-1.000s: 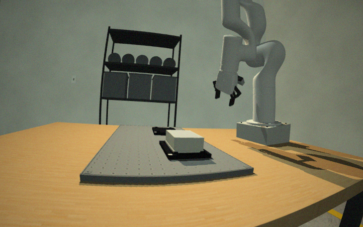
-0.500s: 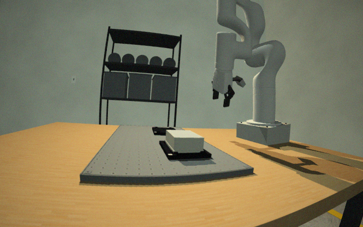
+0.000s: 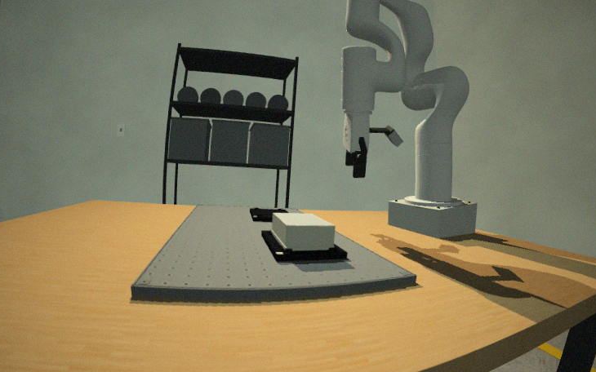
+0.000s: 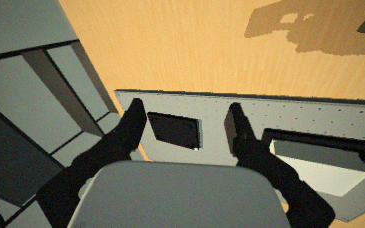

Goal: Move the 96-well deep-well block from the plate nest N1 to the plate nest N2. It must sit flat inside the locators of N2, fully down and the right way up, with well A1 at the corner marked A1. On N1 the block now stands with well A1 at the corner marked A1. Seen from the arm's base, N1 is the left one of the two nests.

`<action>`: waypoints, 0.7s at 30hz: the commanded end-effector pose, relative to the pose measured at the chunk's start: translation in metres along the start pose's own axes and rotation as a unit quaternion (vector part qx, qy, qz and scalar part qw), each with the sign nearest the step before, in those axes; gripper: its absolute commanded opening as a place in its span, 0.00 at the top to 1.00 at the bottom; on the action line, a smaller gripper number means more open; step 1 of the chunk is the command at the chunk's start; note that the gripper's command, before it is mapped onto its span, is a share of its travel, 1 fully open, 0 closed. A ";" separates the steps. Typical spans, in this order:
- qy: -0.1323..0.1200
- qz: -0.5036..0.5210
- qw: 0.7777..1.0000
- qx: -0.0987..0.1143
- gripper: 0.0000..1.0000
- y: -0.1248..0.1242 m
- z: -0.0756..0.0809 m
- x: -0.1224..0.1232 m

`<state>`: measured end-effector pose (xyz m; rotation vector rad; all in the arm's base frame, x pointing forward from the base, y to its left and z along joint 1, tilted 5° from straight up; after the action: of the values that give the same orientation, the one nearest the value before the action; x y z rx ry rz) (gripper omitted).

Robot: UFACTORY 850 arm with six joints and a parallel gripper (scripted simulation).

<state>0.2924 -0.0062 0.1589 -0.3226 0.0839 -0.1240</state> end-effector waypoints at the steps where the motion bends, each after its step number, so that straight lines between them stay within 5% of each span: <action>1: -0.002 -0.041 0.999 0.009 0.00 0.011 0.003 0.012; 21: 0.001 -0.247 0.967 0.068 0.00 0.063 0.017 0.067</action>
<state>0.3564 0.0408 0.1518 -0.2131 0.0038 -0.5700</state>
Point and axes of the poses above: the point where the finger pads meet when closed, its own z axis back along the fingers, its own y axis across the jaws, x = y × z, the point moved 5 cm from there along z, back along the fingers, and after that the axes turned 9 degrees about z, right-handed, at the moved point
